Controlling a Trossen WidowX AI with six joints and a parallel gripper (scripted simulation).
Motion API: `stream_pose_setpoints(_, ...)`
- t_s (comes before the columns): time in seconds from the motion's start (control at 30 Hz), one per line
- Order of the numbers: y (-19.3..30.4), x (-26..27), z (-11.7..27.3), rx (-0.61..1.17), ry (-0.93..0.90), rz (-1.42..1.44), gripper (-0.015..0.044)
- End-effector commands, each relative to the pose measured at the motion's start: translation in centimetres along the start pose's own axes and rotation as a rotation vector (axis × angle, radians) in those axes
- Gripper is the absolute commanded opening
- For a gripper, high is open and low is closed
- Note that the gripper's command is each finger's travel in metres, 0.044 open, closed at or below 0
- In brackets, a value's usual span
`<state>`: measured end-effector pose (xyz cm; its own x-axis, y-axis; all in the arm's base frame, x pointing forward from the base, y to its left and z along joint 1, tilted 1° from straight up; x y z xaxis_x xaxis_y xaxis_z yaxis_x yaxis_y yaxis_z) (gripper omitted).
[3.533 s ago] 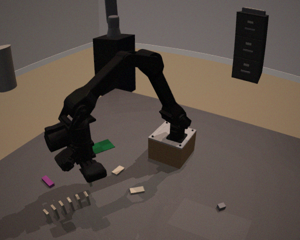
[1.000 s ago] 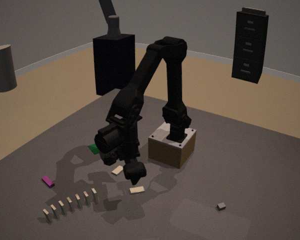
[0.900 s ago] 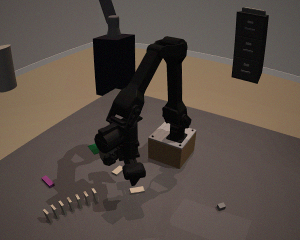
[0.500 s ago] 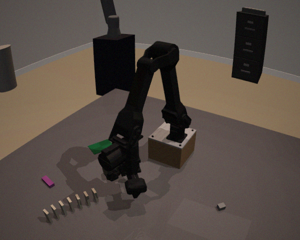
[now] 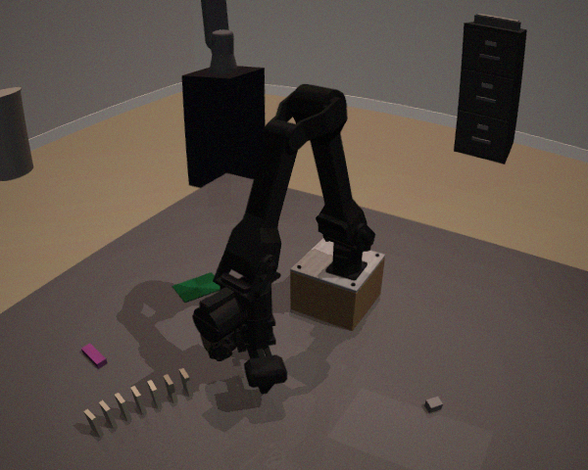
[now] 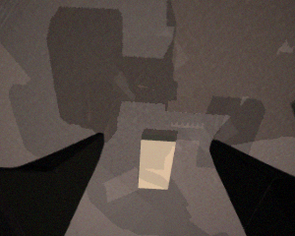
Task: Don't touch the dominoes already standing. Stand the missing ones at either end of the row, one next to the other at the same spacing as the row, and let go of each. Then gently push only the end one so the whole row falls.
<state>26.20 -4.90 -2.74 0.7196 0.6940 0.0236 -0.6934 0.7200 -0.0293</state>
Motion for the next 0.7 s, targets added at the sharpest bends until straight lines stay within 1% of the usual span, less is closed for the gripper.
stream_pose_setpoints(0.0,0.04,0.02,-0.07,0.001,-0.003,-0.004,0.0361)
stream_pose_setpoints(0.3,0.04,0.02,-0.07,0.001,-0.003,-0.004,0.0125)
stream_pose_setpoints(0.33,0.04,0.02,-0.07,0.001,-0.003,-0.004,0.0107)
stream_pose_setpoints(0.67,0.04,0.02,0.12,0.001,-0.003,-0.004,0.0107)
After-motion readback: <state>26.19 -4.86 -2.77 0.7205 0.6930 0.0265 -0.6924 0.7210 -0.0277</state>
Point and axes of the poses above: the point midway between the two fingers, 35 mm back from their tips, its own z axis back along the fingers, its own x axis across the jaws, y = z × x, the point moved 3 cm from there along z, back along the fingers
